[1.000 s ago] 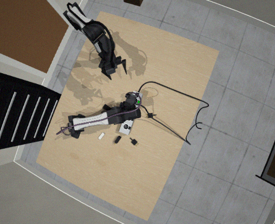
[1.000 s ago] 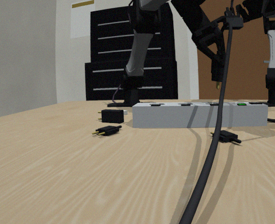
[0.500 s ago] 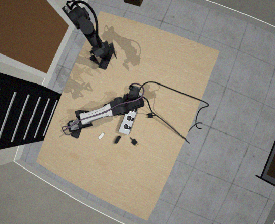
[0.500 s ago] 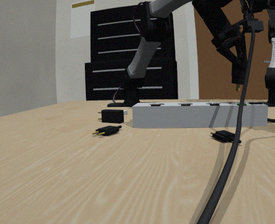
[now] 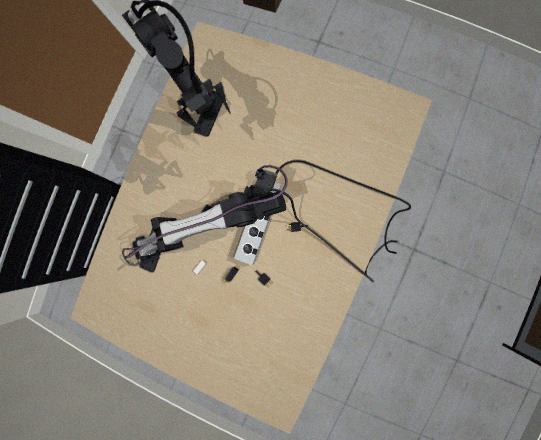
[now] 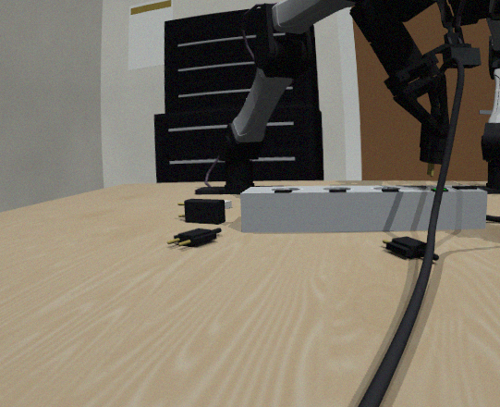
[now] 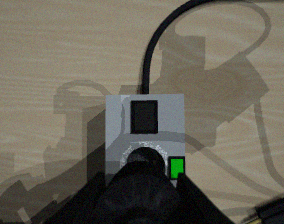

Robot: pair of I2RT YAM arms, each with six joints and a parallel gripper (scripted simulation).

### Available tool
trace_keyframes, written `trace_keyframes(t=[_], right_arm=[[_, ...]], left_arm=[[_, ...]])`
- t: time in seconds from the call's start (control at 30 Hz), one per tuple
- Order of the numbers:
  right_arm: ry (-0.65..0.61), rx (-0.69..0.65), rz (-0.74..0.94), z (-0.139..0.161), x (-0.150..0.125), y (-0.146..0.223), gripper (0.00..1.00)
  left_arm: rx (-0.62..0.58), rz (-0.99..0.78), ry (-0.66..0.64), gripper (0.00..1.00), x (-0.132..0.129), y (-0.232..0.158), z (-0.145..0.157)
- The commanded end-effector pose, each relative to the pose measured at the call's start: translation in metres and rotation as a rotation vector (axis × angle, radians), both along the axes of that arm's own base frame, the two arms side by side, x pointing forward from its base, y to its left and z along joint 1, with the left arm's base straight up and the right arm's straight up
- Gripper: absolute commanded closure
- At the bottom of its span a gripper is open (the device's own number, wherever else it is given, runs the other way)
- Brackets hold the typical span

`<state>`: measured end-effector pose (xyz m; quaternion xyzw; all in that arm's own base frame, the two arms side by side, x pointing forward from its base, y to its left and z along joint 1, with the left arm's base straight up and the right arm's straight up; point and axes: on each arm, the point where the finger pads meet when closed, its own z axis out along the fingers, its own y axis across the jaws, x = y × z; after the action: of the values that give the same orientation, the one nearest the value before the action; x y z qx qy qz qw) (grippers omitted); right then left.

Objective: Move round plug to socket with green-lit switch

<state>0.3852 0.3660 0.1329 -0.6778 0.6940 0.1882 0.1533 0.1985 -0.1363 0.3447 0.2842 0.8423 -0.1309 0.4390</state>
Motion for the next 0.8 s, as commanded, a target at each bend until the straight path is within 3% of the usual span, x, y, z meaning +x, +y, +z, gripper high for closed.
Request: trace_keyframes(t=[0.0,0.57,0.77], right_arm=[[-0.061,0.044,0.011,0.030,-0.001,0.002,0.67],[-0.167,0.163,0.024,0.038,0.018,0.016,0.67],[-0.154,0.184,0.027,0.019,0.008,0.007,0.67]], left_arm=[[-0.024,0.005,-0.025,0.00,-0.001,-0.001,0.012],[-0.026,0.003,-0.024,0.00,-0.001,-0.001,0.012],[-0.026,0.003,-0.024,0.00,-0.001,-0.001,0.012]])
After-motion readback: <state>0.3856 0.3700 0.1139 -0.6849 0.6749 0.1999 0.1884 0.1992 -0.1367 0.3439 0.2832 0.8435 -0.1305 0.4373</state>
